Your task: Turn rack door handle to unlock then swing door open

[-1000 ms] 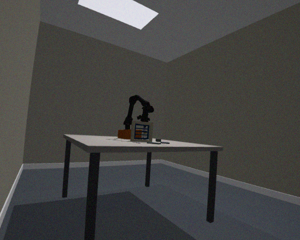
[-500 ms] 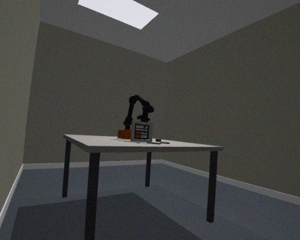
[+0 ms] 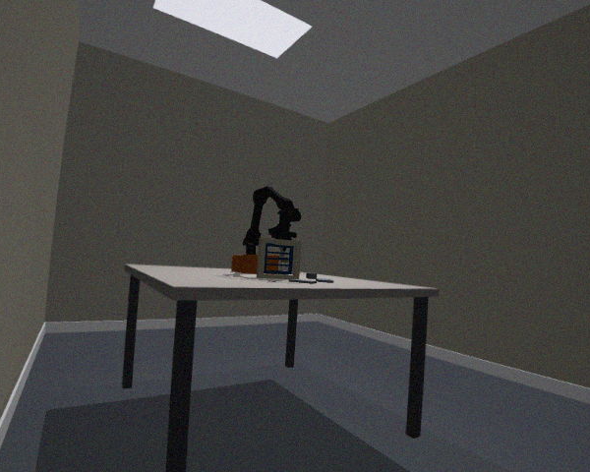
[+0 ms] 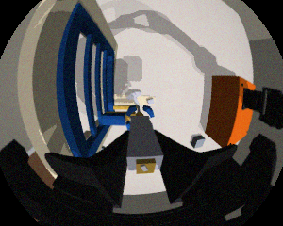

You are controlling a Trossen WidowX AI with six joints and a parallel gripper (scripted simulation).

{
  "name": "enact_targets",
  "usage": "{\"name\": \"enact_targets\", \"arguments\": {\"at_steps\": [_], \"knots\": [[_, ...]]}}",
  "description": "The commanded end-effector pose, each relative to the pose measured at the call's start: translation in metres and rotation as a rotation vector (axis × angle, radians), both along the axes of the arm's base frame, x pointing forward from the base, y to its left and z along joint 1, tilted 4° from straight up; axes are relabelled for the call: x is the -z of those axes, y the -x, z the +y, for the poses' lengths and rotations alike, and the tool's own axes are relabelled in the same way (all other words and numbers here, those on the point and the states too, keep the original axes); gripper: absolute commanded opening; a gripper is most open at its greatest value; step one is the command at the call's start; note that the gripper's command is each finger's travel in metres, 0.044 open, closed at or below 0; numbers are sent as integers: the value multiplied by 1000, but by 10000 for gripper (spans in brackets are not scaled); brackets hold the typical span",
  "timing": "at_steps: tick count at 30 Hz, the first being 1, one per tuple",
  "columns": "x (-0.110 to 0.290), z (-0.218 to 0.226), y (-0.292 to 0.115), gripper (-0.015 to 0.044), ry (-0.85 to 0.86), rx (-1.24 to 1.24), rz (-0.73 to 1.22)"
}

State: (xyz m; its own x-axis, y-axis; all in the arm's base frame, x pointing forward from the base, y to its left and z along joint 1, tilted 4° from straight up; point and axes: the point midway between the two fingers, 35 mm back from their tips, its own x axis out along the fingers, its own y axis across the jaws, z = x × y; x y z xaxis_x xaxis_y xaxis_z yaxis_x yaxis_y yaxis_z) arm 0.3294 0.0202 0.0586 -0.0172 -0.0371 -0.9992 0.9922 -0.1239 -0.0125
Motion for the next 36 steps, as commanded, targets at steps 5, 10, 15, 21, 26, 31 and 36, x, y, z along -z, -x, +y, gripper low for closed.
{"name": "enact_targets", "arguments": {"at_steps": [5, 10, 15, 21, 26, 31, 36], "knots": [[1, -4, 11, 20, 4, -171, 10], [1, -7, 19, 20, 2, -265, 15], [0, -10, 28, 20, 1, -356, 19], [0, -16, 41, 20, -1, -463, 25], [0, -22, 50, 20, -3, -544, 29], [-1, -29, 59, 20, -4, -623, 33], [-1, -37, 67, 20, -5, -700, 37]]}}
